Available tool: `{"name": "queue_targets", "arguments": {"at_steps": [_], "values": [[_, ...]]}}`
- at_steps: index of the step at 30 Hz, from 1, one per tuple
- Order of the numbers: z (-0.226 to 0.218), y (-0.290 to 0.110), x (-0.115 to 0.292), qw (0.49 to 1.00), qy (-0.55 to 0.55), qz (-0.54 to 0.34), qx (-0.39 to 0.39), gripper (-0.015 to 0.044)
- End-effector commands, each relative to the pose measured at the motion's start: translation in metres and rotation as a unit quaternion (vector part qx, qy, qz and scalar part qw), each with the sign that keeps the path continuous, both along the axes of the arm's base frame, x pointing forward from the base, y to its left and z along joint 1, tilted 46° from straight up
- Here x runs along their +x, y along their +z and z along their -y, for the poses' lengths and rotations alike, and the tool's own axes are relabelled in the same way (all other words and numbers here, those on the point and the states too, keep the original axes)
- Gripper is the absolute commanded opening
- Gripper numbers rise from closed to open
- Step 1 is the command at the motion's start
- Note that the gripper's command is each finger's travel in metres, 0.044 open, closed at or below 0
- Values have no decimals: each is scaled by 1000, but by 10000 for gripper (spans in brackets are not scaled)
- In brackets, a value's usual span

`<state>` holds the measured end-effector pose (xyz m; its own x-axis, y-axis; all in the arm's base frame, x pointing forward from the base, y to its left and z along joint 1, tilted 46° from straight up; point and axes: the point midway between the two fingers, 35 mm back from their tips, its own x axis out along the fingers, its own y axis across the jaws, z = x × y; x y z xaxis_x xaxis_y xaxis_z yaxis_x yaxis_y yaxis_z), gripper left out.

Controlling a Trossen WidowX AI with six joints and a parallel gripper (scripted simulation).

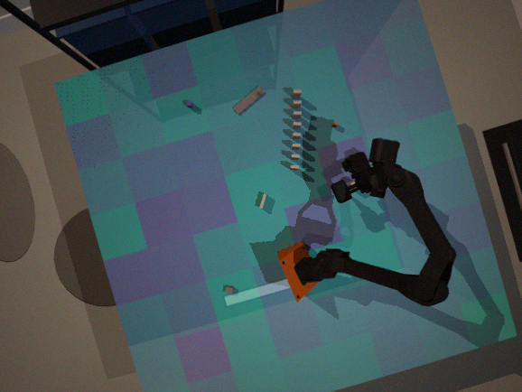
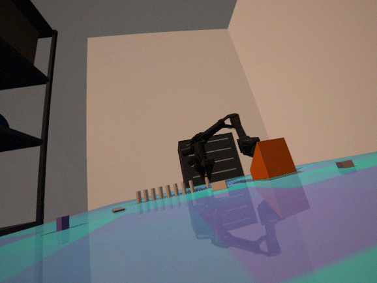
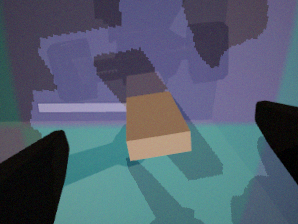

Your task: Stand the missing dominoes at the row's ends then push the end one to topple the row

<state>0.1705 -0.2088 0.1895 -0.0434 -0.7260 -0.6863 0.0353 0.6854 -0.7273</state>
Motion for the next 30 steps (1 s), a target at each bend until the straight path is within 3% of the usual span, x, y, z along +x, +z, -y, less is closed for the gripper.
{"name": "queue_targets", "arguments": {"at_steps": [1,4,17,27,30], "values": [[4,-9,-2,1000,1,-6,4,440],[6,-10,-2,1000,1,-6,4,440],[6,-10,-2,1000,1,-6,4,107],[4,-9,-1,1000,2,-6,4,107],[-19,12,8,1000,17,-2,9,107]]}}
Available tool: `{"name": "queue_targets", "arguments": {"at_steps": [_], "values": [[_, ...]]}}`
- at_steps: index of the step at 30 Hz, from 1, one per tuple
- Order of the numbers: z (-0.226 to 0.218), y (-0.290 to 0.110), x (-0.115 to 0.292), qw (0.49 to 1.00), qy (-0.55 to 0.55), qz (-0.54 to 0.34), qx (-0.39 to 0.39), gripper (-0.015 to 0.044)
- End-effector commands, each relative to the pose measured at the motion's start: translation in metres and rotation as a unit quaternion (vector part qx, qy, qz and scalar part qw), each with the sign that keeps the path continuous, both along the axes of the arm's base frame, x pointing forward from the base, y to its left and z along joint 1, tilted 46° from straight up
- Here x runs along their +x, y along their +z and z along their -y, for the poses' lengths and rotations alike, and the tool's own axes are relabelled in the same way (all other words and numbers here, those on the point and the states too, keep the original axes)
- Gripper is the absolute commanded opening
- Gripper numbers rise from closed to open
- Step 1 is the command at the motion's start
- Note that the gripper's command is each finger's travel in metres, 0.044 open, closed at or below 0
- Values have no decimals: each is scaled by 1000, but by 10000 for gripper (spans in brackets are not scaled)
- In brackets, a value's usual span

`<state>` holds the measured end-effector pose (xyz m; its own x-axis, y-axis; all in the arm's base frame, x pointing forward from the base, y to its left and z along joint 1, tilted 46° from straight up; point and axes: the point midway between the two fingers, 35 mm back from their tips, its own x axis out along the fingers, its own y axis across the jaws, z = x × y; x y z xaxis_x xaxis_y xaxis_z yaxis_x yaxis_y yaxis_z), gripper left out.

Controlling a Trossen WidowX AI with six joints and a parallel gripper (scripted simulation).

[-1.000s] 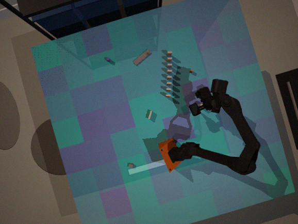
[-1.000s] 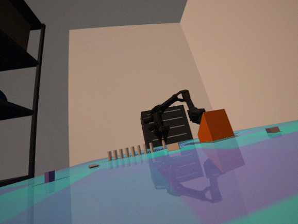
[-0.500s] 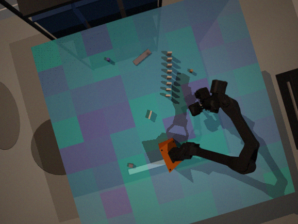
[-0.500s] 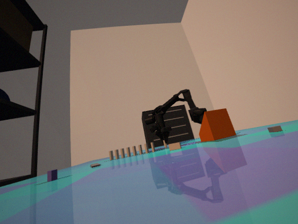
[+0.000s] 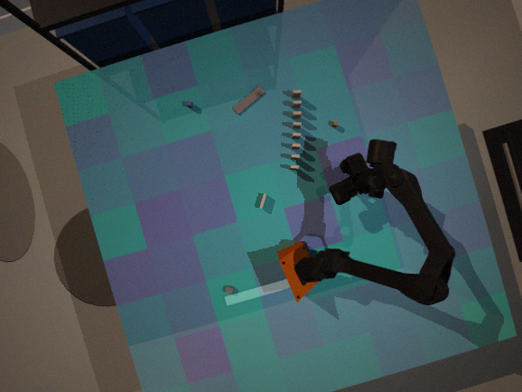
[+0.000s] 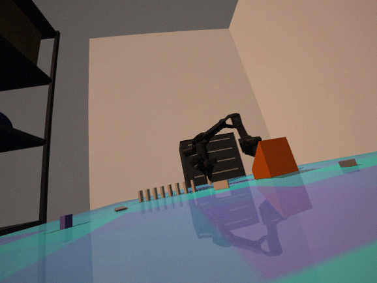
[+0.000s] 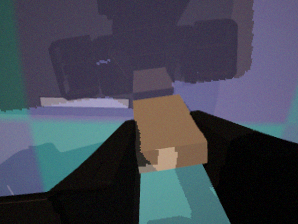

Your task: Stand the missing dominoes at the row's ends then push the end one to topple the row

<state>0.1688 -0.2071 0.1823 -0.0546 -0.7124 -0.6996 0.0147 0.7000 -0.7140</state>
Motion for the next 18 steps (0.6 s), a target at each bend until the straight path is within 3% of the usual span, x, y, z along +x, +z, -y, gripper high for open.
{"name": "queue_targets", "arguments": {"at_steps": [1,8,18], "values": [[-28,29,12,1000,20,11,0,107],[-88,90,4,998,64,18,-4,107],[-91,89,7,998,61,21,-4,107]]}}
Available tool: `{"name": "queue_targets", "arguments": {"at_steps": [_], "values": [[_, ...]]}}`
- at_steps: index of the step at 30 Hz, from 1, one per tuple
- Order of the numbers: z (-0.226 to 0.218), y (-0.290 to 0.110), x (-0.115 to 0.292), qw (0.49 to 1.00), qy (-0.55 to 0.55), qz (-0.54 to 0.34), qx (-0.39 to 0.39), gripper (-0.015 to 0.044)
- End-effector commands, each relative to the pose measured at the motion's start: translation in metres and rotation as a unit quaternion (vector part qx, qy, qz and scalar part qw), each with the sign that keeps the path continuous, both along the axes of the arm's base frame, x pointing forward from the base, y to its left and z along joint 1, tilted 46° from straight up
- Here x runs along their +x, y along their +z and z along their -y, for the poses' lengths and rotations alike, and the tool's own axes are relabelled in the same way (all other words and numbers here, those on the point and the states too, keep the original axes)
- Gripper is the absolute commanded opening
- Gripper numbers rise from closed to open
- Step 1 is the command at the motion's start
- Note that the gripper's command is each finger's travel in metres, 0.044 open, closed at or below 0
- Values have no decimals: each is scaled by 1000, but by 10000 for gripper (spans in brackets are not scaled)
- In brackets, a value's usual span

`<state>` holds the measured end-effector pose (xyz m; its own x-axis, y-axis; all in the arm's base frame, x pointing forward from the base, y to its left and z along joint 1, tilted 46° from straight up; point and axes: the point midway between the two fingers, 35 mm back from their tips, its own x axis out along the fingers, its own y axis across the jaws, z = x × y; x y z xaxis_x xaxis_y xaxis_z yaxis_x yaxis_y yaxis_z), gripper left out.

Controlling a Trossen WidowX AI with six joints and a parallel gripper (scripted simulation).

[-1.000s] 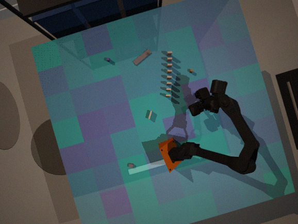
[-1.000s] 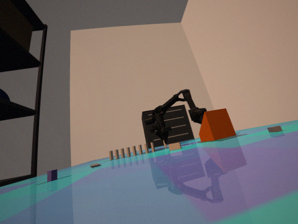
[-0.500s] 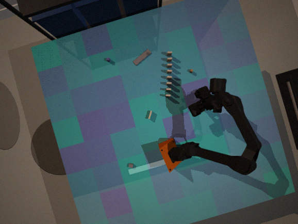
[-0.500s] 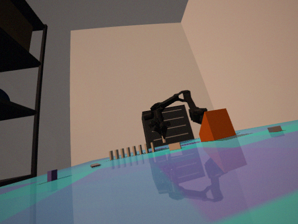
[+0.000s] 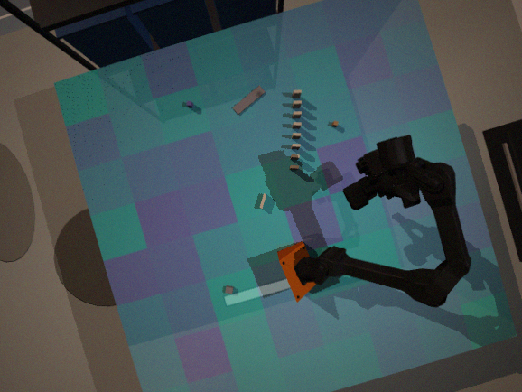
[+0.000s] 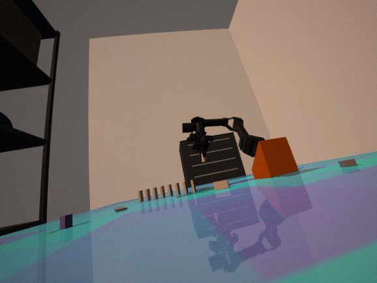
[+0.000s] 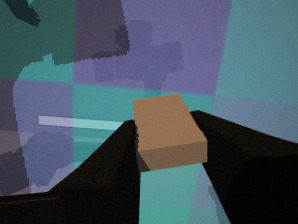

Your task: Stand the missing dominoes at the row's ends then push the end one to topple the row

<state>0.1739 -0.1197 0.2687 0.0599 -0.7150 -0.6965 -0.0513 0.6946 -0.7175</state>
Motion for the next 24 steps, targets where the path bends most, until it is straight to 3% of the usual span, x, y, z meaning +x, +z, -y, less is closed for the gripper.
{"name": "queue_targets", "arguments": {"at_steps": [1,9,19,24], "values": [[-6,-1,7,1000,-10,9,1,107],[-60,-61,76,987,-131,91,21,107],[-112,-116,106,957,-236,168,7,107],[-116,-120,107,954,-244,174,4,107]]}}
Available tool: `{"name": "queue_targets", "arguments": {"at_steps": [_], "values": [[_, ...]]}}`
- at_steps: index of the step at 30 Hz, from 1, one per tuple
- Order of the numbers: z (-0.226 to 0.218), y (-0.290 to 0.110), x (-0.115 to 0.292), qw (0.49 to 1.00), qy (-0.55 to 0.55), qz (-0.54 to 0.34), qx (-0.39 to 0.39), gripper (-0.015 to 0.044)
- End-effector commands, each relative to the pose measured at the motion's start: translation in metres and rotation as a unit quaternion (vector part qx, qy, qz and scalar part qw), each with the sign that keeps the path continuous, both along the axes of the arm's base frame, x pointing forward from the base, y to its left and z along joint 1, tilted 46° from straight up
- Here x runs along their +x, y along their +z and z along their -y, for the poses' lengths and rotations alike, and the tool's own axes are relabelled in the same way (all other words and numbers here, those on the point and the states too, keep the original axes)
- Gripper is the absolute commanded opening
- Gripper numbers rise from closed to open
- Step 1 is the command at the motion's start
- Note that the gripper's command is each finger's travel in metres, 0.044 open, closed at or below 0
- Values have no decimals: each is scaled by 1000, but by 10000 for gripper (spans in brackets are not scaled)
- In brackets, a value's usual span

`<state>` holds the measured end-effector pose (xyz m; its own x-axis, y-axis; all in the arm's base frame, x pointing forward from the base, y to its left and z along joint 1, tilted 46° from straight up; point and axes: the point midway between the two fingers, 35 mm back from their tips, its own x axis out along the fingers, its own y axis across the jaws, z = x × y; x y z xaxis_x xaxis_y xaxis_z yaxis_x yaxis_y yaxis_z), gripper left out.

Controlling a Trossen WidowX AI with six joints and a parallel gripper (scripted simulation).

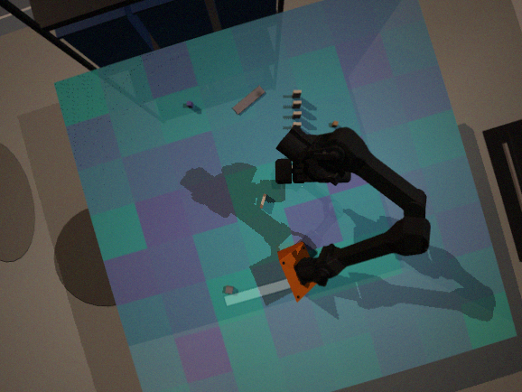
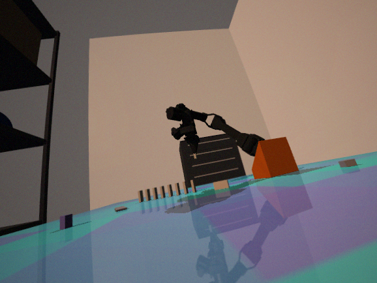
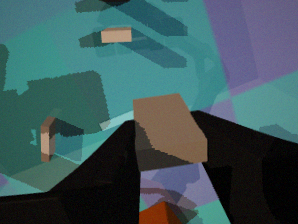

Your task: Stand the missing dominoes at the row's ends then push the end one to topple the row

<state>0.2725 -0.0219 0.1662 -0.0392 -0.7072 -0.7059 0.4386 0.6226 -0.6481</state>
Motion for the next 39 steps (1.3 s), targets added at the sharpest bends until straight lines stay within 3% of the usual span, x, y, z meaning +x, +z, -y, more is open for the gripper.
{"name": "queue_targets", "arguments": {"at_steps": [1,9,39], "values": [[-18,-17,9,999,-37,29,-5,107],[-16,-20,9,999,-37,29,-5,107],[76,-109,2,999,-37,30,-8,107]]}}
